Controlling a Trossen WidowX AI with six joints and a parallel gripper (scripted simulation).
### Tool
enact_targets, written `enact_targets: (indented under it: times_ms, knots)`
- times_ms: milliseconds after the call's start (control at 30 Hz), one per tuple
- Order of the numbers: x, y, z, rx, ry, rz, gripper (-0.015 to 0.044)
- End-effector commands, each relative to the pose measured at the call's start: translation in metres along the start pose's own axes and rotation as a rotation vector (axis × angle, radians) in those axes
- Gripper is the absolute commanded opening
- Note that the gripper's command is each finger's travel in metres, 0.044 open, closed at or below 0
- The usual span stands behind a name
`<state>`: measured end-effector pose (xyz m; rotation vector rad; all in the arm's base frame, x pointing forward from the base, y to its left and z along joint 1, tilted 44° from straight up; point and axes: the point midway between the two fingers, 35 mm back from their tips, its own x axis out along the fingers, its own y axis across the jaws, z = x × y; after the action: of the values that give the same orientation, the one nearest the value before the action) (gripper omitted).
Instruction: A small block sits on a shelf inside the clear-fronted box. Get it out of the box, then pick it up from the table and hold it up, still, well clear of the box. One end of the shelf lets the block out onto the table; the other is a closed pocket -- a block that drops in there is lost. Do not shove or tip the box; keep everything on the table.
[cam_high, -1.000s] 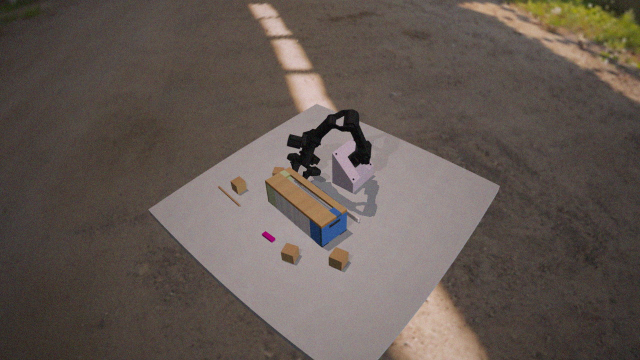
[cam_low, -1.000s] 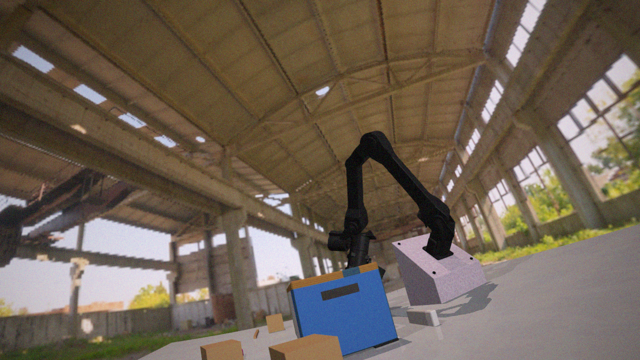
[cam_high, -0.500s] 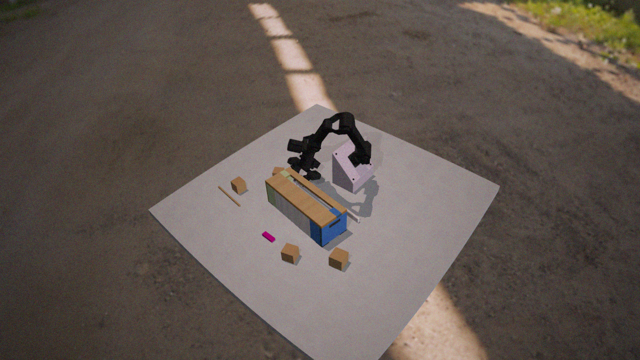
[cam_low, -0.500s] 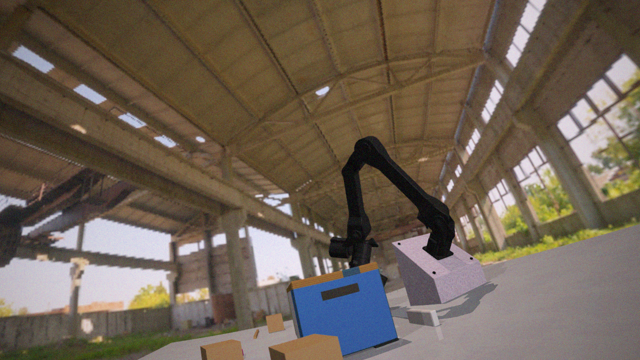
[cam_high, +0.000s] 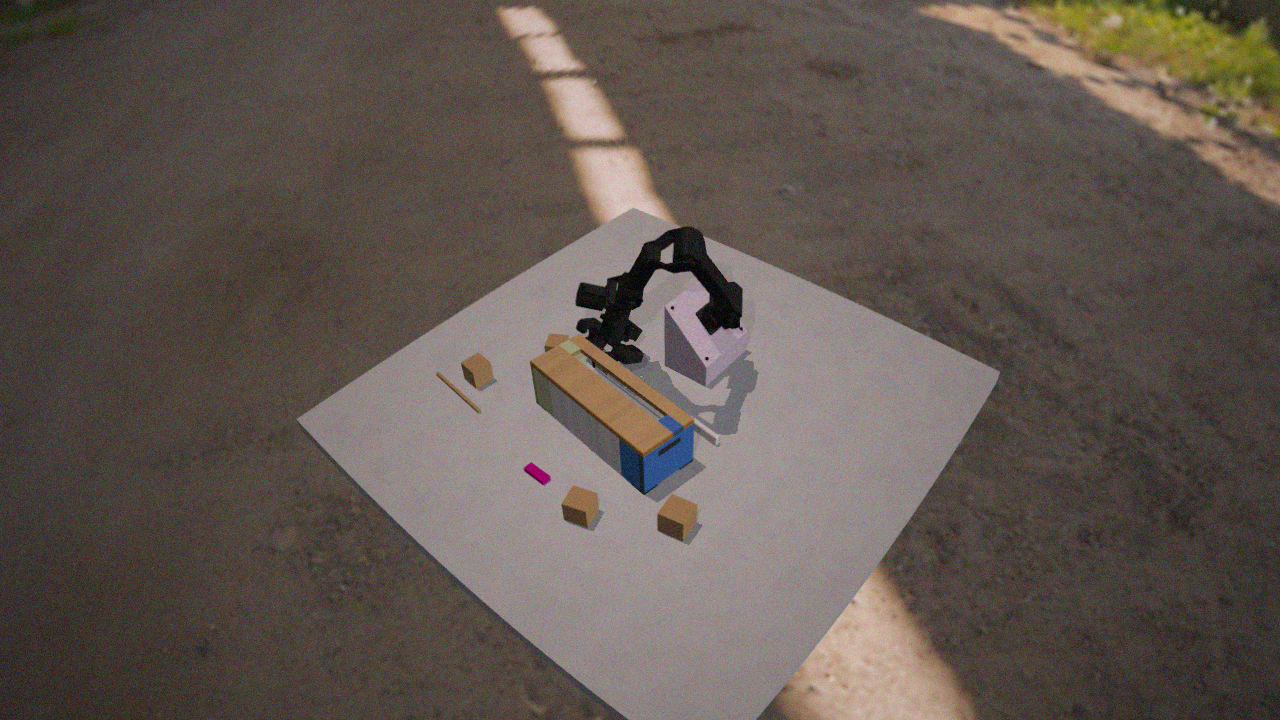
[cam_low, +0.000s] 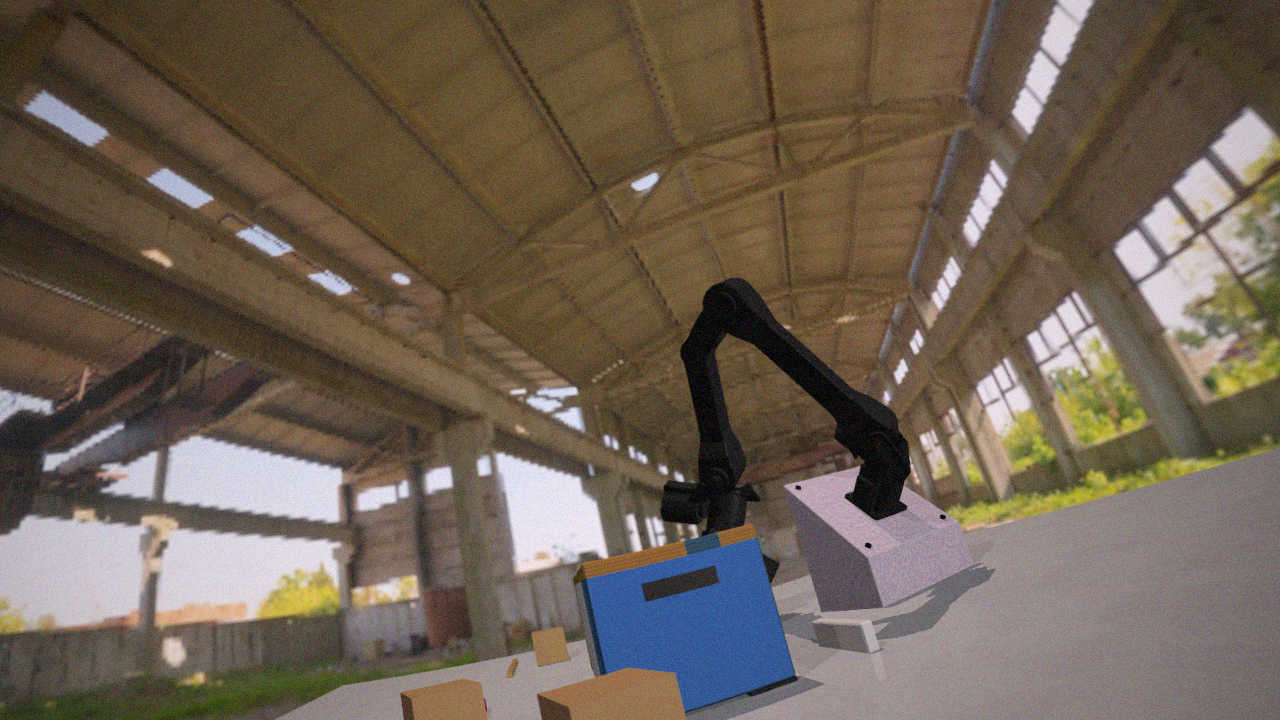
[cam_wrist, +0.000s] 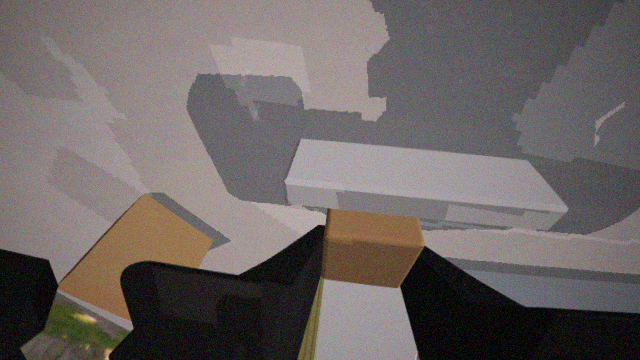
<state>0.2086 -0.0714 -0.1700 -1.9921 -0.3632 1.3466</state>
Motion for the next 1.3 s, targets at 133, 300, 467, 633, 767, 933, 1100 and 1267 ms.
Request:
enact_targets:
  times_ms: [133,300,467,633,767,933,1100,1267]
  knots:
    - [-0.01,0.001,-0.005,0.006,0.0,-0.002,0.0]
    - [-0.034,0.002,-0.017,0.003,0.0,0.002,0.0]
    - [-0.056,0.001,-0.025,0.0,-0.001,0.003,0.0]
    - [-0.06,0.001,-0.027,0.01,0.0,0.008,0.0]
    - [-0.073,-0.002,-0.037,0.068,0.008,0.037,0.0]
    - [-0.092,-0.007,-0.049,0.144,0.021,0.075,0.0]
    - [-0.11,-0.014,-0.059,0.222,0.039,0.112,0.0]
    - [-0.128,-0.022,-0.068,0.299,0.06,0.148,0.0]
